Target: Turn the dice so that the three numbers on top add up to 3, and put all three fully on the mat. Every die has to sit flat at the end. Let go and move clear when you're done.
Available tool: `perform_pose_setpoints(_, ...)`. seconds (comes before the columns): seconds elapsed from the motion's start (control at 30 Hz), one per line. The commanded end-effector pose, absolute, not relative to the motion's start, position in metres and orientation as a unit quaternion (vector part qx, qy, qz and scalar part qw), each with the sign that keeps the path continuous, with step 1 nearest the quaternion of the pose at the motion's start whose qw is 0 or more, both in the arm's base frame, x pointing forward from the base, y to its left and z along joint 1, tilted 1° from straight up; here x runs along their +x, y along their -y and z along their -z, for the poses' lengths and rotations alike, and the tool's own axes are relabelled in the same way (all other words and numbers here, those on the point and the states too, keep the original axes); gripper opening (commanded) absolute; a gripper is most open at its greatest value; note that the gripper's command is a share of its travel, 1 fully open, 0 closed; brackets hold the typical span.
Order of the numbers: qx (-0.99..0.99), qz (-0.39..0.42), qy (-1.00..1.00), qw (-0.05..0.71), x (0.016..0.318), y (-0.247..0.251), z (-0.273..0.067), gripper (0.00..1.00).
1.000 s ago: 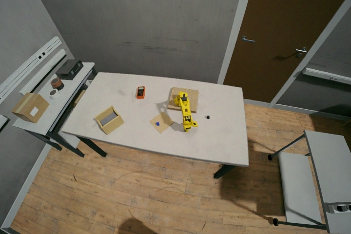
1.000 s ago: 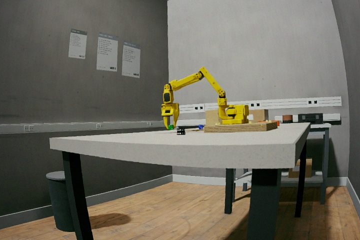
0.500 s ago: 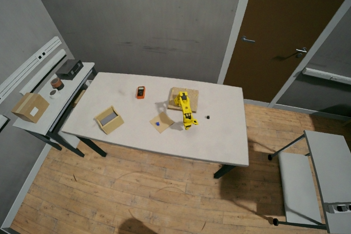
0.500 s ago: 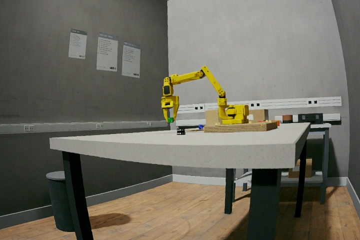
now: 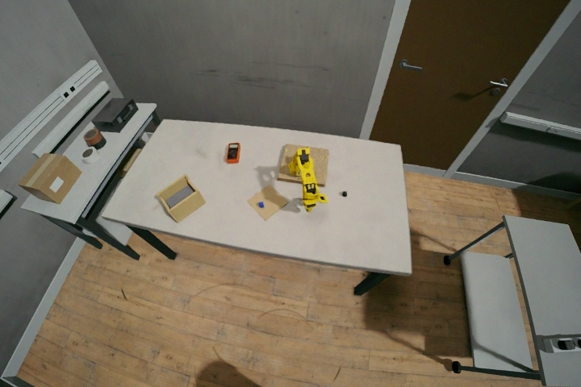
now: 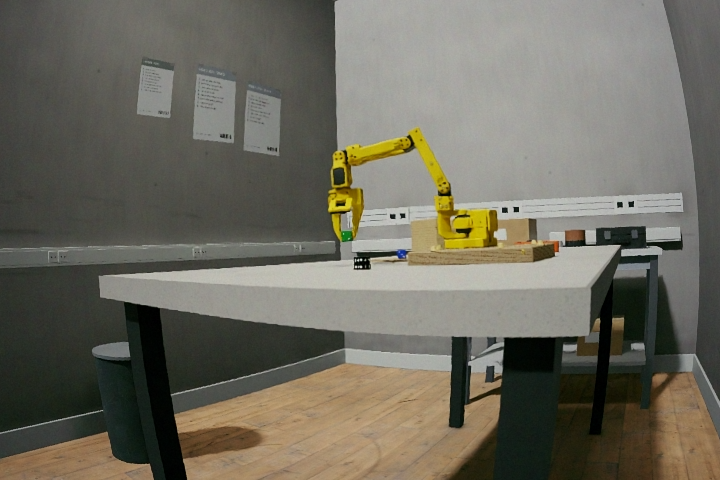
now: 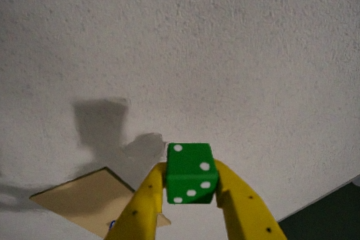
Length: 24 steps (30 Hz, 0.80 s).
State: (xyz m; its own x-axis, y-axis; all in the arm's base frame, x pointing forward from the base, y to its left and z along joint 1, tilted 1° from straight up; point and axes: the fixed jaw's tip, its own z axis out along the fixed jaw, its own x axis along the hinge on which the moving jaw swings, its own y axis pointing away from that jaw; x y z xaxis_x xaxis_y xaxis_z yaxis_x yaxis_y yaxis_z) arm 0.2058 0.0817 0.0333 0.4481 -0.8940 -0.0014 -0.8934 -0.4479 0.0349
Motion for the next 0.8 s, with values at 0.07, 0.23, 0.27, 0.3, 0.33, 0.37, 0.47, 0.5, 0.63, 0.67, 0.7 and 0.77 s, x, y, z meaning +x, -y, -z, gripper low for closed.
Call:
perform_pose_setpoints(0.07, 0.839, 0.003, 0.544, 0.004, 0.182, -0.07, -0.036, 0.0)
perform_pose_setpoints(0.23, 0.834, 0.003, 0.552, 0.004, 0.167, -0.063, -0.034, 0.0)
perform_pose_setpoints(0.27, 0.832, 0.003, 0.555, 0.004, 0.162, -0.061, -0.033, 0.0)
perform_pose_setpoints(0.3, 0.831, 0.003, 0.557, 0.004, 0.157, -0.059, -0.031, 0.0)
perform_pose_setpoints(0.33, 0.829, 0.003, 0.559, 0.004, 0.153, -0.057, -0.03, 0.0)
perform_pose_setpoints(0.37, 0.828, 0.003, 0.561, 0.004, 0.149, -0.056, -0.029, 0.0)
perform_pose_setpoints(0.47, 0.825, 0.003, 0.564, 0.004, 0.141, -0.053, -0.026, 0.0)
perform_pose_setpoints(0.5, 0.825, 0.003, 0.565, 0.004, 0.139, -0.052, -0.025, 0.0)
perform_pose_setpoints(0.63, 0.824, 0.003, 0.566, 0.004, 0.138, -0.051, -0.025, 0.0)
perform_pose_setpoints(0.67, 0.824, 0.003, 0.566, 0.004, 0.138, -0.051, -0.025, 0.0)
perform_pose_setpoints(0.7, 0.824, 0.003, 0.566, 0.004, 0.138, -0.051, -0.025, 0.0)
perform_pose_setpoints(0.77, 0.824, 0.003, 0.566, 0.004, 0.138, -0.051, -0.025, 0.0)
